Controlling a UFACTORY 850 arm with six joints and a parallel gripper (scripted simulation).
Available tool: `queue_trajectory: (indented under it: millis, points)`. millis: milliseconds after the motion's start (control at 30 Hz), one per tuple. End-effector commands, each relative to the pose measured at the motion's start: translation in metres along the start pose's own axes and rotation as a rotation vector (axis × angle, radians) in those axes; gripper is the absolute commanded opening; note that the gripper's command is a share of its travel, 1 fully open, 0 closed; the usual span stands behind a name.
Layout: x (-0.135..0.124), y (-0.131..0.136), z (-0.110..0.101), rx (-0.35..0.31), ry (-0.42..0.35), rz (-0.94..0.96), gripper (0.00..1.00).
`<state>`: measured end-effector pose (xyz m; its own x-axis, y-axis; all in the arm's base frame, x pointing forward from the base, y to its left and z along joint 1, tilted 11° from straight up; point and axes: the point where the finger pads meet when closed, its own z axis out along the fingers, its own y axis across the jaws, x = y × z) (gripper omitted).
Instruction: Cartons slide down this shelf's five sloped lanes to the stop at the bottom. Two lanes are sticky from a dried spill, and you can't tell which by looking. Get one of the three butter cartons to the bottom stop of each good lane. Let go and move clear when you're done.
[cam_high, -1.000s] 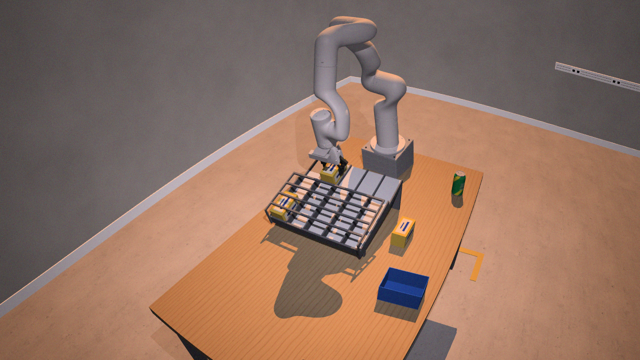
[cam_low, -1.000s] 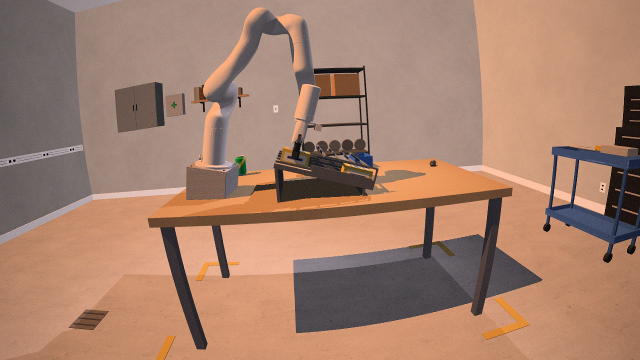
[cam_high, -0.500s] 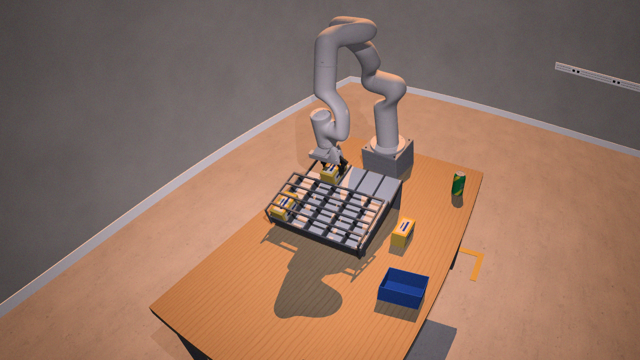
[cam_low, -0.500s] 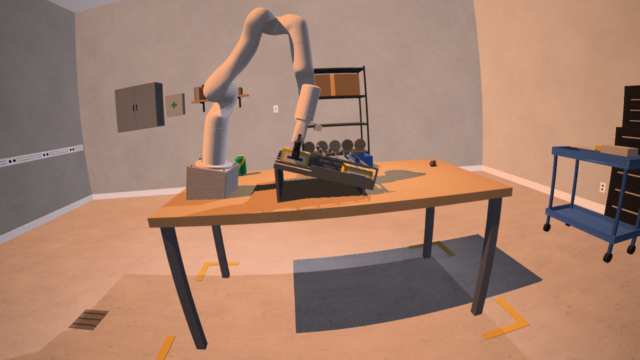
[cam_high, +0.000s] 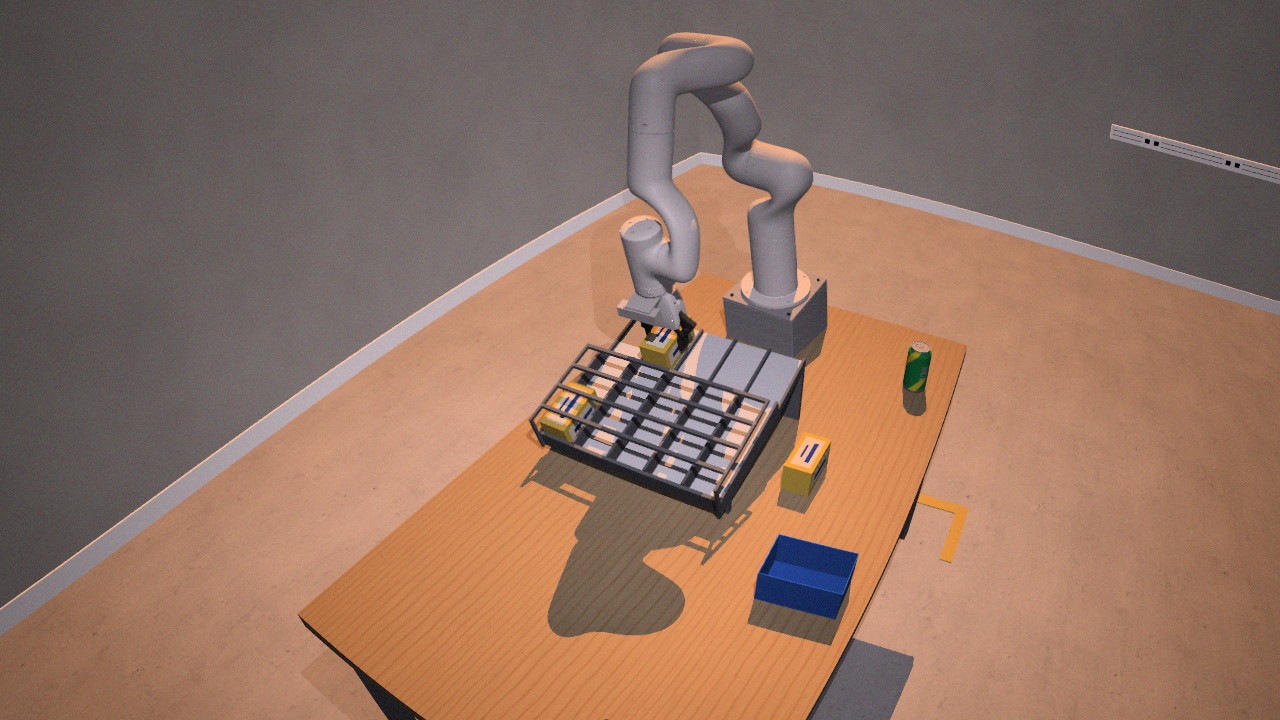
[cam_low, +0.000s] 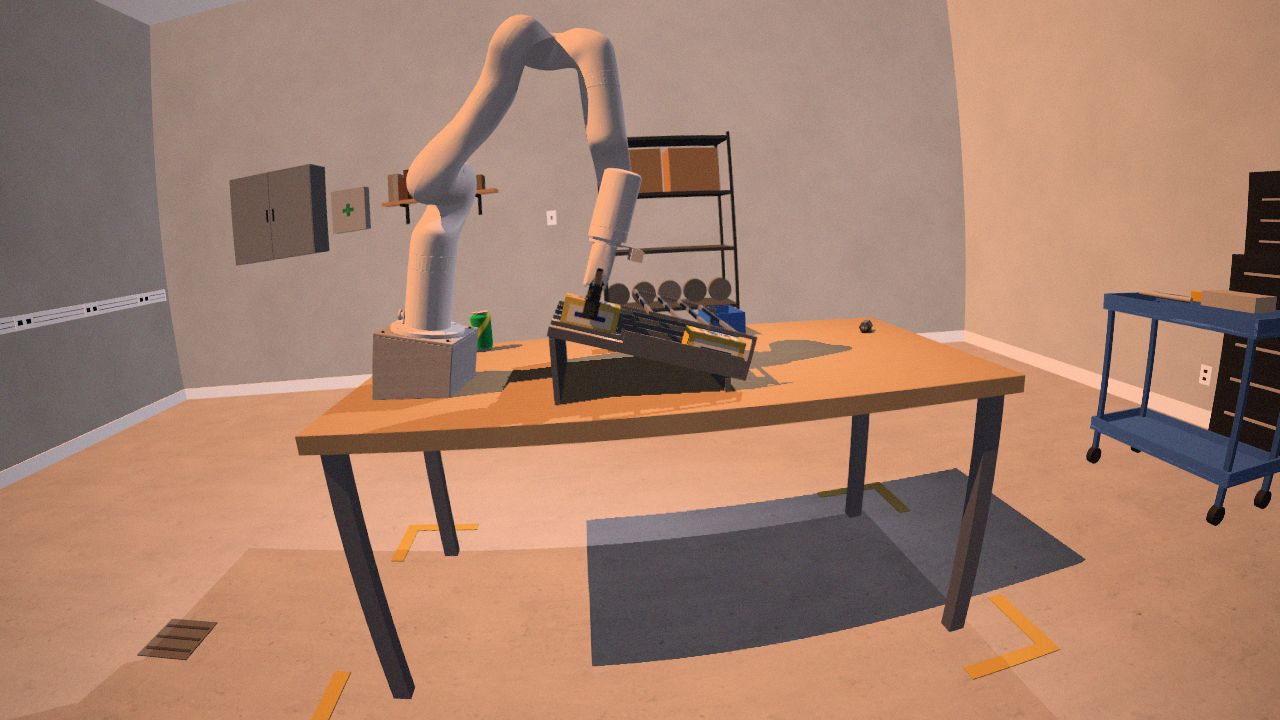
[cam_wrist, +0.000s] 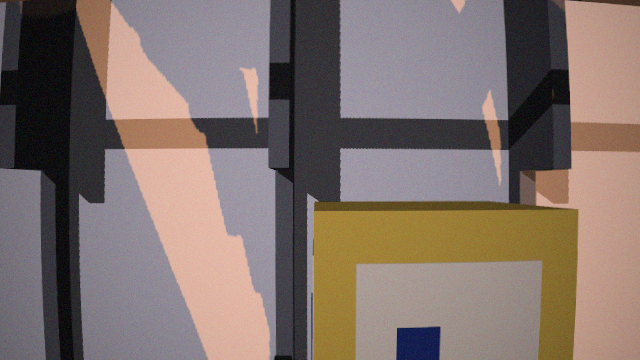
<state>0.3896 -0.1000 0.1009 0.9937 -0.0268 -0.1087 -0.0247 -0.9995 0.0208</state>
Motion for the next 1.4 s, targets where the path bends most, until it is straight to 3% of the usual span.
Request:
queue_trajectory:
  millis: [0,1367]
  points:
    - [0.0006,0.0001,-0.0005,0.000,0.001,0.000,0.86]
    - [0.0006,0.0001,-0.0005,0.000,0.001,0.000,0.89]
